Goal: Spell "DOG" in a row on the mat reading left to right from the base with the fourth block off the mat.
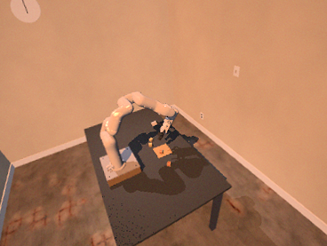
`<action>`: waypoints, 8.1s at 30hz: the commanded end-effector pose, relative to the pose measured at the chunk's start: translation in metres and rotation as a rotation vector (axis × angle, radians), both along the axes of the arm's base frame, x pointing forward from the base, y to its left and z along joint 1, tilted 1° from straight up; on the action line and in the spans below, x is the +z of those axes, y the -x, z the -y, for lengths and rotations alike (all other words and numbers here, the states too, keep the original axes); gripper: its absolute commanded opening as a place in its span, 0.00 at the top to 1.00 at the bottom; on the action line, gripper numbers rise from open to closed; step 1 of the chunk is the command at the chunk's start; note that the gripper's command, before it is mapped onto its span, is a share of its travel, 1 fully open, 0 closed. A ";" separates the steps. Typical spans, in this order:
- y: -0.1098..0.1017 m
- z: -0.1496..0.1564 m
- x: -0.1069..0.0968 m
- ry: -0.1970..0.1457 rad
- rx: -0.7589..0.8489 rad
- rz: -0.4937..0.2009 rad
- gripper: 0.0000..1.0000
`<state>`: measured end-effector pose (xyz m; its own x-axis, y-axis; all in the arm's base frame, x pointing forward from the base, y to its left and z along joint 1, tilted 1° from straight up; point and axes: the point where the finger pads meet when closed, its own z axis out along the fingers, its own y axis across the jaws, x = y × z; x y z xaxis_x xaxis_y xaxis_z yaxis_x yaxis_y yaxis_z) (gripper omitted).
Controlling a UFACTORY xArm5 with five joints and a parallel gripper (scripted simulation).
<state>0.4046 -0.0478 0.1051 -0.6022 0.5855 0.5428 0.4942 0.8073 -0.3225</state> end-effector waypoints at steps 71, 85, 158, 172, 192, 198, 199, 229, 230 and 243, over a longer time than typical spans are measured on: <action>-0.003 -0.036 0.112 0.824 -1.704 0.274 0.00; 0.001 -0.044 0.134 0.868 -2.133 0.235 0.00; 0.043 0.195 -0.076 0.156 -3.512 0.085 0.00; 0.047 0.198 -0.077 0.136 -3.530 0.085 0.00; 0.047 0.198 -0.077 0.136 -3.530 0.085 0.00; 0.047 0.198 -0.077 0.136 -3.530 0.085 0.00; 0.047 0.198 -0.077 0.136 -3.530 0.085 0.00; 0.033 0.198 -0.080 0.510 -3.431 -0.035 0.00; 0.033 0.198 -0.080 0.510 -3.431 -0.035 0.00; 0.034 0.189 -0.061 0.817 -3.302 -0.141 0.00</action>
